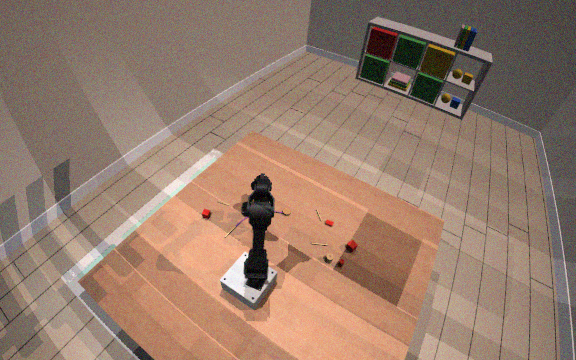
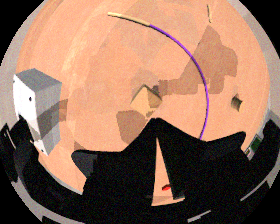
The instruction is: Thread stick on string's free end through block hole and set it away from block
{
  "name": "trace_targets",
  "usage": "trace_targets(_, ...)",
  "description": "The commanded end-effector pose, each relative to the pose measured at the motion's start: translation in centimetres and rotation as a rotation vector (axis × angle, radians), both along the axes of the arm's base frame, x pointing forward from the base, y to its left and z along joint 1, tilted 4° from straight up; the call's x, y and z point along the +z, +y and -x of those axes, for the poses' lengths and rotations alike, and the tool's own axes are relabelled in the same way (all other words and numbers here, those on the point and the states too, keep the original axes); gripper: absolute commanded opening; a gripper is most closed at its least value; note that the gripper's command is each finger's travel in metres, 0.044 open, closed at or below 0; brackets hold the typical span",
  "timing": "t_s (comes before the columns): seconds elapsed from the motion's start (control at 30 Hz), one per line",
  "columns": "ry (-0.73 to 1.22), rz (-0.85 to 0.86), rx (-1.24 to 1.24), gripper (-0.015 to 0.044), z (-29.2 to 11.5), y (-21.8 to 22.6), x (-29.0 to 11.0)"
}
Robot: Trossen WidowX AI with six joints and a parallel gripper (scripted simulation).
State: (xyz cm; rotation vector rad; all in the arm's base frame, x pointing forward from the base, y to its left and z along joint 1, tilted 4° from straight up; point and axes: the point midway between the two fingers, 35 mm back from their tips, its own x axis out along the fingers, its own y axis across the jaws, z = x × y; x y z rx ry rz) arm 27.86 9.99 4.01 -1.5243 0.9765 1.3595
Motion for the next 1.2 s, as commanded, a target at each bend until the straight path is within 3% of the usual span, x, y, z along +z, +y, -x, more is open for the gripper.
trace_targets(0.0, 0.0, 0.0, 0.0, 0.0, 0.0, 0.0, 0.0)
trace_targets(0.13, 0.0, 0.0, 0.0, 0.0, 0.0, 0.0, 0.0)
trace_targets(0.43, 0.0, 0.0, 0.0, 0.0236, 0.0, 0.0, 0.0)
trace_targets(0.47, 0.0, 0.0, 0.0, 0.024, 0.0, 0.0, 0.0)
trace_targets(0.5, 0.0, 0.0, 0.0, 0.024, 0.0, 0.0, 0.0)
trace_targets(0.8, 0.0, 0.0, 0.0, 0.0004, 0.0, 0.0, 0.0)
trace_targets(1.17, 0.0, 0.0, 0.0, 0.0, 0.0, 0.0, 0.0)
